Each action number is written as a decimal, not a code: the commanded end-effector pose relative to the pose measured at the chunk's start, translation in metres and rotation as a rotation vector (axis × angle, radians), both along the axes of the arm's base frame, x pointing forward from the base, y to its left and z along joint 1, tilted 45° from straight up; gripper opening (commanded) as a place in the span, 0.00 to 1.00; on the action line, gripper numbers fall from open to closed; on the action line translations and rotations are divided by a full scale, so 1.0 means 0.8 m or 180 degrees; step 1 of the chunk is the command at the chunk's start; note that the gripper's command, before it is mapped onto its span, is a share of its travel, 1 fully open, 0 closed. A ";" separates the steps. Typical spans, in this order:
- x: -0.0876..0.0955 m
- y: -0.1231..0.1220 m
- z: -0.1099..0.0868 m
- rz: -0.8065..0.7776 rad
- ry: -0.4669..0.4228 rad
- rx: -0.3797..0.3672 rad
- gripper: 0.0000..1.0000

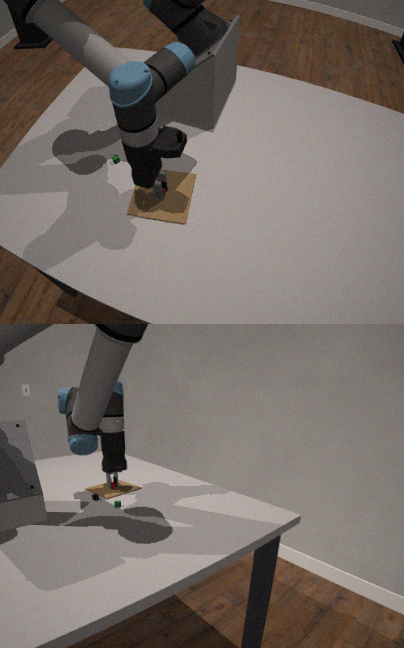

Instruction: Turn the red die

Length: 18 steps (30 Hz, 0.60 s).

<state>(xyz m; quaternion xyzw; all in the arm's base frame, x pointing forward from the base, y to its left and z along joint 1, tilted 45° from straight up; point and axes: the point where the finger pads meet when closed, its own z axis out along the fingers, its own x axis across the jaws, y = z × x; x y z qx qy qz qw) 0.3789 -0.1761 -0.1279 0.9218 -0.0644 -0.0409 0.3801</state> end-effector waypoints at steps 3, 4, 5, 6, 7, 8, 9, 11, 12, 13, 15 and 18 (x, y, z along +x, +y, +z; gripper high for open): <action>0.000 0.000 0.000 0.0002 -0.0003 -0.0001 0.52; 0.000 0.000 0.000 0.0002 -0.0003 -0.0001 0.52; 0.000 0.000 0.000 0.0002 -0.0003 -0.0001 0.52; 0.000 0.000 0.000 0.0002 -0.0003 -0.0001 0.58; 0.000 0.000 0.000 0.0002 -0.0003 -0.0001 0.58; 0.000 0.000 0.000 0.0002 -0.0003 -0.0001 0.58; 0.000 0.000 0.000 0.0002 -0.0003 -0.0001 0.64; 0.000 0.000 0.000 0.0002 -0.0003 -0.0001 0.64; 0.000 0.000 0.000 0.0002 -0.0003 -0.0001 0.64; 0.000 0.000 0.000 0.0002 -0.0003 -0.0001 0.64; 0.000 0.000 0.000 0.0002 -0.0003 -0.0001 0.64; 0.000 0.000 0.000 0.0002 -0.0003 -0.0001 0.64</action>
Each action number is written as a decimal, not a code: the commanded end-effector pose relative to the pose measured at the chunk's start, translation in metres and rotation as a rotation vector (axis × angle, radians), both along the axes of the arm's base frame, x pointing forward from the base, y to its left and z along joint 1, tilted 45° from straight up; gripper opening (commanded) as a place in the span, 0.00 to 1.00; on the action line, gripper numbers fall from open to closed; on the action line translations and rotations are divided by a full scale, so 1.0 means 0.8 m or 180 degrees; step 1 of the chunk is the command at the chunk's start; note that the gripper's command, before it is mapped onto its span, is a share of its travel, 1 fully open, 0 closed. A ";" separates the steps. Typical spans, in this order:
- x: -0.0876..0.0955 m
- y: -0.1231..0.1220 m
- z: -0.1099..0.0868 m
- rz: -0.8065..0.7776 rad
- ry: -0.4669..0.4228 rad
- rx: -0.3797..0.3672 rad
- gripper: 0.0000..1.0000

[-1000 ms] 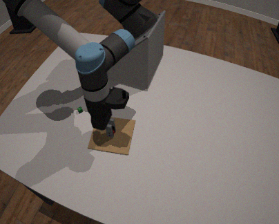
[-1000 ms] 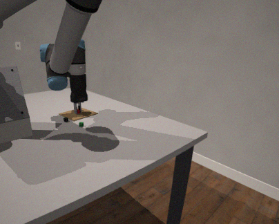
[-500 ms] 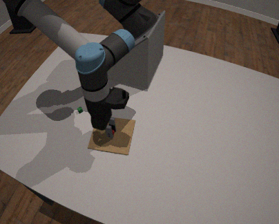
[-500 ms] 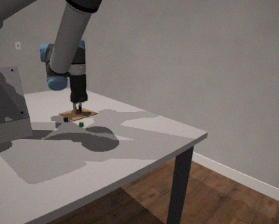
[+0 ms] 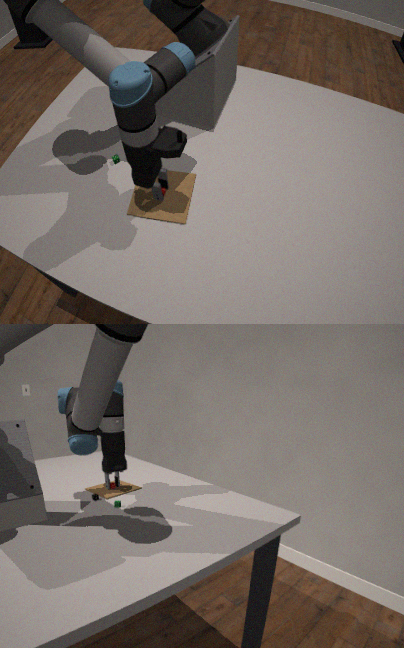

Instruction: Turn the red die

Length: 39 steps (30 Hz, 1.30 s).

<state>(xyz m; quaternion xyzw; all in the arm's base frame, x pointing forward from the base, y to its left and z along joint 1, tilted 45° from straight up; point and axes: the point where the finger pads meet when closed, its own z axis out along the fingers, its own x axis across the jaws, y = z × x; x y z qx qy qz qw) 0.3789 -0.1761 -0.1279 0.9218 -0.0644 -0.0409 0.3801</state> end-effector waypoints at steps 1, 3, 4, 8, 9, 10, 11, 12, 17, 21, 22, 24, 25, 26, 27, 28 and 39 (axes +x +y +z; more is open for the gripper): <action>0.000 0.000 0.000 0.0002 -0.0003 -0.0001 0.64; 0.000 0.000 0.000 0.0002 -0.0003 -0.0001 0.64; 0.001 0.001 0.001 0.0002 -0.0003 -0.0001 0.64; 0.001 0.005 0.005 0.0002 -0.0003 -0.0001 0.64; 0.002 0.007 0.007 0.0002 -0.0003 -0.0001 0.64; 0.002 0.009 0.009 0.0002 -0.0003 -0.0001 0.64; 0.002 0.011 0.012 0.0002 -0.0003 -0.0001 0.64; 0.003 0.014 0.015 0.0002 -0.0003 -0.0001 0.64; 0.006 0.033 0.033 0.0002 -0.0003 -0.0001 0.64; 0.008 0.041 0.041 0.0002 -0.0003 -0.0001 0.64; 0.008 0.045 0.046 0.0002 -0.0003 -0.0001 0.64; 0.010 0.052 0.053 0.0002 -0.0003 -0.0001 0.64; 0.010 0.056 0.057 0.0002 -0.0003 -0.0001 0.64; 0.011 0.060 0.061 0.0002 -0.0003 -0.0001 0.64; 0.012 0.063 0.064 0.0002 -0.0003 -0.0001 0.64; 0.012 0.066 0.067 0.0002 -0.0003 -0.0001 0.64; 0.014 0.078 0.080 0.0002 -0.0003 -0.0001 0.64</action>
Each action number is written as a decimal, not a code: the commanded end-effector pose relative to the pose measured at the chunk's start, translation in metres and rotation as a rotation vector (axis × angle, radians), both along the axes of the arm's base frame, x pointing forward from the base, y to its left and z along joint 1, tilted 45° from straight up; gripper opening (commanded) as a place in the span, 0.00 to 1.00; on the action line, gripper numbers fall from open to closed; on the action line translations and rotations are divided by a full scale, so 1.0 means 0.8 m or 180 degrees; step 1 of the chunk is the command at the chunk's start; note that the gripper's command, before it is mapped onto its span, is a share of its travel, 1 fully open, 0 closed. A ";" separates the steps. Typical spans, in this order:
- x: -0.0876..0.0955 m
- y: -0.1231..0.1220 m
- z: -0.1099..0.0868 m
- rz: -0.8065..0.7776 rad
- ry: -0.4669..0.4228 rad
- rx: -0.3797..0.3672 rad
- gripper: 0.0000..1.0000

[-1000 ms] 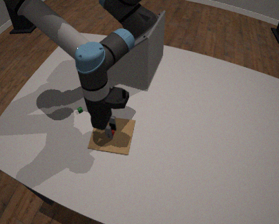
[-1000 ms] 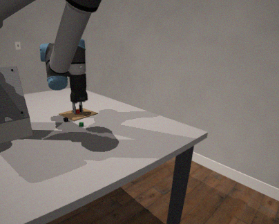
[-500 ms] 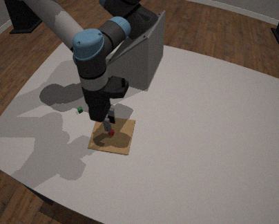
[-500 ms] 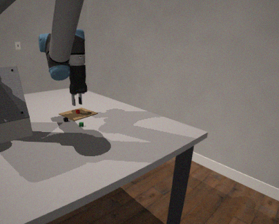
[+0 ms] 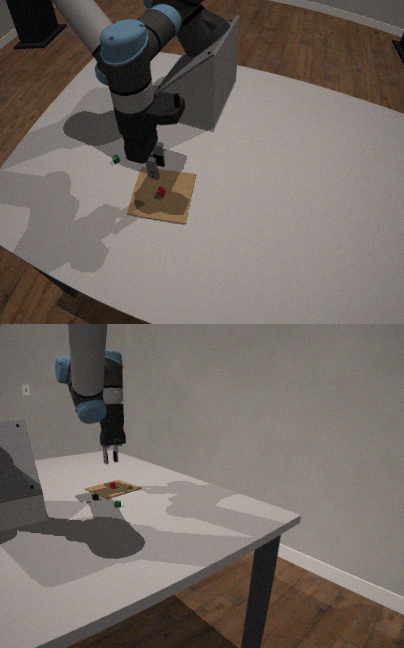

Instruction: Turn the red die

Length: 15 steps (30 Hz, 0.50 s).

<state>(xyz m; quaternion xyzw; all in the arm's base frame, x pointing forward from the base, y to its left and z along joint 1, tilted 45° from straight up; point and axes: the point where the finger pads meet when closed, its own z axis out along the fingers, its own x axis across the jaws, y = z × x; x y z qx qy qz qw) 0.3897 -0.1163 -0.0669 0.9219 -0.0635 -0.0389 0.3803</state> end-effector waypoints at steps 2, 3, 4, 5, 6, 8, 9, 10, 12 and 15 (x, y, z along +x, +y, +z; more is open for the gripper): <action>0.001 0.004 0.004 -0.0008 0.0006 0.0001 0.64; 0.001 0.004 0.004 -0.0008 0.0006 0.0001 1.00; 0.001 0.004 0.004 -0.0008 0.0006 0.0001 1.00; 0.001 0.004 0.004 -0.0008 0.0006 0.0001 1.00; 0.001 0.004 0.004 -0.0008 0.0006 0.0001 1.00; 0.001 0.004 0.004 -0.0008 0.0006 0.0001 1.00; 0.001 0.004 0.004 -0.0008 0.0006 0.0001 1.00; 0.001 0.004 0.004 -0.0008 0.0006 0.0001 1.00; 0.001 0.004 0.004 -0.0008 0.0006 0.0001 1.00; 0.001 0.004 0.004 -0.0008 0.0006 0.0001 1.00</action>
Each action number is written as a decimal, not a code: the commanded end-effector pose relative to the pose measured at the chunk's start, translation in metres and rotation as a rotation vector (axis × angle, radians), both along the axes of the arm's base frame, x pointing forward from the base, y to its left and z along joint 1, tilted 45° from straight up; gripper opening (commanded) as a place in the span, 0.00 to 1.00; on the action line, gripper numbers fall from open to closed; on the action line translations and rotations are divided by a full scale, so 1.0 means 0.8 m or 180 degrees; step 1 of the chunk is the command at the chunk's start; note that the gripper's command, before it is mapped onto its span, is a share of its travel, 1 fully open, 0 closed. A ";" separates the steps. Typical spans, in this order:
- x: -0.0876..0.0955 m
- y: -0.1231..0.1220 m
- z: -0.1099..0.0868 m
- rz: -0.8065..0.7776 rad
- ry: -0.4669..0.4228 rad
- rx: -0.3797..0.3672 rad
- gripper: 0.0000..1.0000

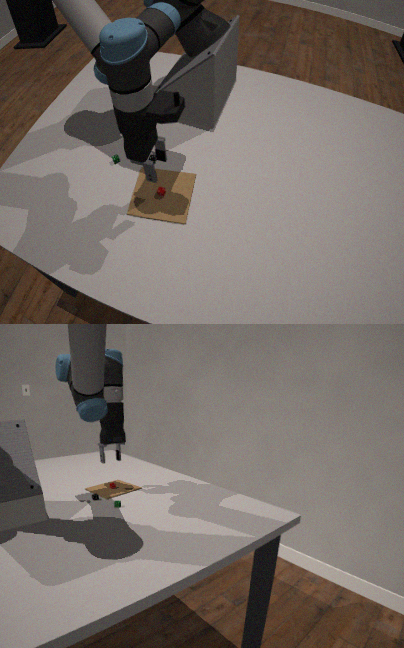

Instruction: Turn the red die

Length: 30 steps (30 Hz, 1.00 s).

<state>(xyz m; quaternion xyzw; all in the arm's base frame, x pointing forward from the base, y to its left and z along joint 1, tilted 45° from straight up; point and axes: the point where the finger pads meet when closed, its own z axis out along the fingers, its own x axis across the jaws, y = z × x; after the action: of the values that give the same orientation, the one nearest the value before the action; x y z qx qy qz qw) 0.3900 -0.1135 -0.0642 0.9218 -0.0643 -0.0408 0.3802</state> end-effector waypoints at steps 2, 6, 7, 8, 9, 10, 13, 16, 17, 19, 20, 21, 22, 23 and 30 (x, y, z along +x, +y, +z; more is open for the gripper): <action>0.000 0.000 0.000 0.0001 -0.0003 0.0000 1.00; 0.000 0.000 0.000 0.0001 -0.0003 0.0000 1.00; 0.000 0.000 0.000 0.0001 -0.0003 0.0000 1.00; 0.000 0.000 0.000 0.0002 -0.0002 0.0000 1.00; 0.000 -0.001 -0.001 0.0004 0.0001 0.0000 1.00; 0.000 -0.002 -0.003 0.0010 0.0006 0.0001 1.00; -0.002 -0.010 -0.010 0.0033 0.0031 0.0005 1.00; -0.002 -0.011 -0.012 0.0039 0.0037 0.0006 1.00; -0.002 -0.012 -0.013 0.0041 0.0040 0.0006 1.00; -0.002 -0.012 -0.013 0.0042 0.0040 0.0006 0.64; -0.002 -0.012 -0.013 0.0042 0.0040 0.0006 0.64; -0.002 -0.012 -0.013 0.0042 0.0040 0.0006 0.64; -0.002 -0.012 -0.013 0.0042 0.0040 0.0006 0.64; -0.002 -0.012 -0.013 0.0042 0.0040 0.0006 0.64; -0.002 -0.012 -0.013 0.0042 0.0040 0.0006 0.64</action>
<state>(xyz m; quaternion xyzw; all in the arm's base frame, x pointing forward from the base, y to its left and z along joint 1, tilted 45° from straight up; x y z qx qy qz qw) 0.3878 -0.1233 -0.0750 0.9222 -0.0560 -0.0448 0.3799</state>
